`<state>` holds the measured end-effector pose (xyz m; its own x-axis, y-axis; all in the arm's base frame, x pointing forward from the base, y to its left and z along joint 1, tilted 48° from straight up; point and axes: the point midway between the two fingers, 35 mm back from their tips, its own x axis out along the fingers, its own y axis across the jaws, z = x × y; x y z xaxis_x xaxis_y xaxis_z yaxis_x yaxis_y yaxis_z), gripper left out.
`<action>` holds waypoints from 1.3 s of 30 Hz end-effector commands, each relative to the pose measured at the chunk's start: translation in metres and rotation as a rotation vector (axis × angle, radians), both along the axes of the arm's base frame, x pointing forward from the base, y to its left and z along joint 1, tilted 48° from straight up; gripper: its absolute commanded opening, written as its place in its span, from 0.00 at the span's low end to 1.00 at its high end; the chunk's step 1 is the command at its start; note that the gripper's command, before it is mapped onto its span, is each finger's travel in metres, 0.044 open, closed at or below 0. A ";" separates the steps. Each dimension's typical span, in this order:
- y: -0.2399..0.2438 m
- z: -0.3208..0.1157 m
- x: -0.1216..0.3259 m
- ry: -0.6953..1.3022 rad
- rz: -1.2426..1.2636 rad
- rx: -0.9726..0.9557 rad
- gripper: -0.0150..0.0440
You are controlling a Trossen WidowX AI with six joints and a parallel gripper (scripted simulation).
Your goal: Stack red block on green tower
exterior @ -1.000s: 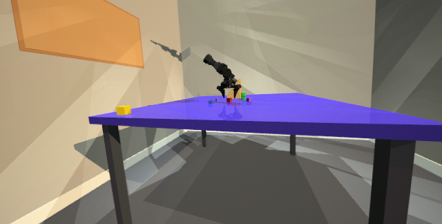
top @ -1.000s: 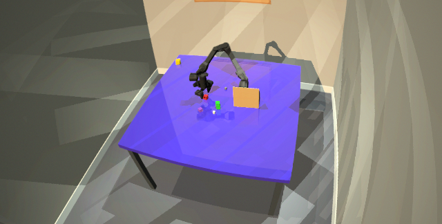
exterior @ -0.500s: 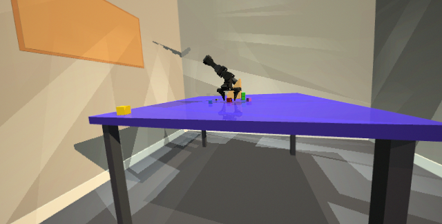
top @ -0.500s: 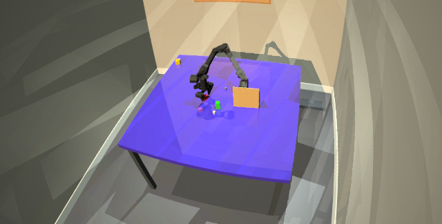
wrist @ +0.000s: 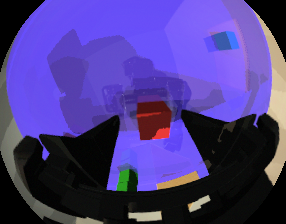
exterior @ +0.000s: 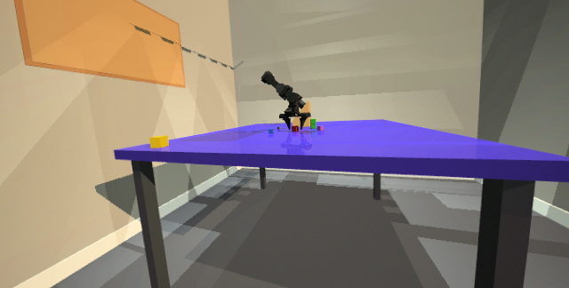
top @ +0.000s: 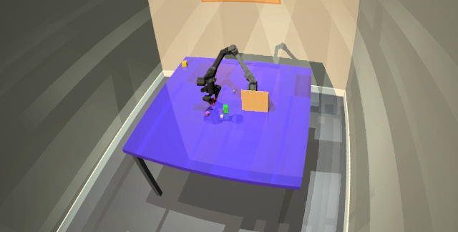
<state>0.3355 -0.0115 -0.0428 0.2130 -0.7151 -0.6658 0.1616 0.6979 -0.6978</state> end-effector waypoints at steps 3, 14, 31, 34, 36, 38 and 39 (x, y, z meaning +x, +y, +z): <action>0.000 0.000 0.000 0.001 0.002 -0.003 0.64; 0.000 0.000 0.000 0.001 0.002 -0.003 0.35; 0.049 0.044 -0.014 0.001 0.002 0.000 0.25; 0.059 0.054 -0.017 0.002 0.002 0.001 0.25; 0.066 0.060 -0.019 0.002 0.002 0.001 0.25; 0.073 0.067 -0.021 0.002 0.002 0.002 0.25; 0.077 0.070 -0.022 0.002 0.002 0.002 0.25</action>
